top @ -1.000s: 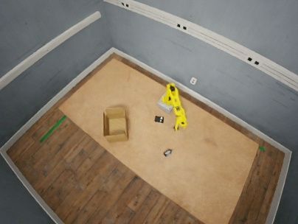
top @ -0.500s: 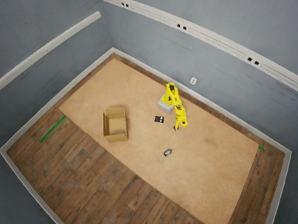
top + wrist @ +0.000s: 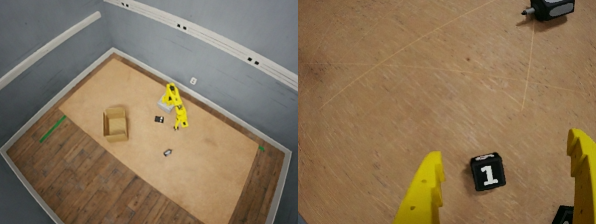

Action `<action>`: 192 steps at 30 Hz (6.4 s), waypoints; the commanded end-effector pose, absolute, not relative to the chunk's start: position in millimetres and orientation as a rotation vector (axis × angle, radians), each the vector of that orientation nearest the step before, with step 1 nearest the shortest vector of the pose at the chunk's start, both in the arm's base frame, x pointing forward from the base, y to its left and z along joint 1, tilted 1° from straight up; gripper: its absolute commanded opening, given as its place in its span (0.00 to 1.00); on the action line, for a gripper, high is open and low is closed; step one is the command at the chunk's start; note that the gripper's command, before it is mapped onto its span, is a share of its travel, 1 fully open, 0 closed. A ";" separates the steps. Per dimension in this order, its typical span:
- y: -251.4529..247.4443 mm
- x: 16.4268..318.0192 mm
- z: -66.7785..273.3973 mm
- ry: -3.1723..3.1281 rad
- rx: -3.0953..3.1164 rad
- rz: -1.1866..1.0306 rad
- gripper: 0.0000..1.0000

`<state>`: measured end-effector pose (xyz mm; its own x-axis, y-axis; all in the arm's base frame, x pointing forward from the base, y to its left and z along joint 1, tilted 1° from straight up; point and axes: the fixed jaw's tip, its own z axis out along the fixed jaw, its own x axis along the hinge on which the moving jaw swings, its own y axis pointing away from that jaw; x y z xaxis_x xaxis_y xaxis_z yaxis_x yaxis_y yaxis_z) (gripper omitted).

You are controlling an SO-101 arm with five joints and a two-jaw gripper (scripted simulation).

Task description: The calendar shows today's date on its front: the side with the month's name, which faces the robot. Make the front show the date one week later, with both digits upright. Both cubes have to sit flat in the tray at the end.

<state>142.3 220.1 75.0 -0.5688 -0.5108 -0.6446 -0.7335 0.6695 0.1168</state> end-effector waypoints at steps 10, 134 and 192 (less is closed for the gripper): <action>203.6 127.6 31.2 2.617 -1.145 0.252 0.35; 189.4 110.2 -47.5 2.850 -1.376 -0.023 0.31; 184.2 116.6 -47.4 2.850 -1.376 -0.021 0.02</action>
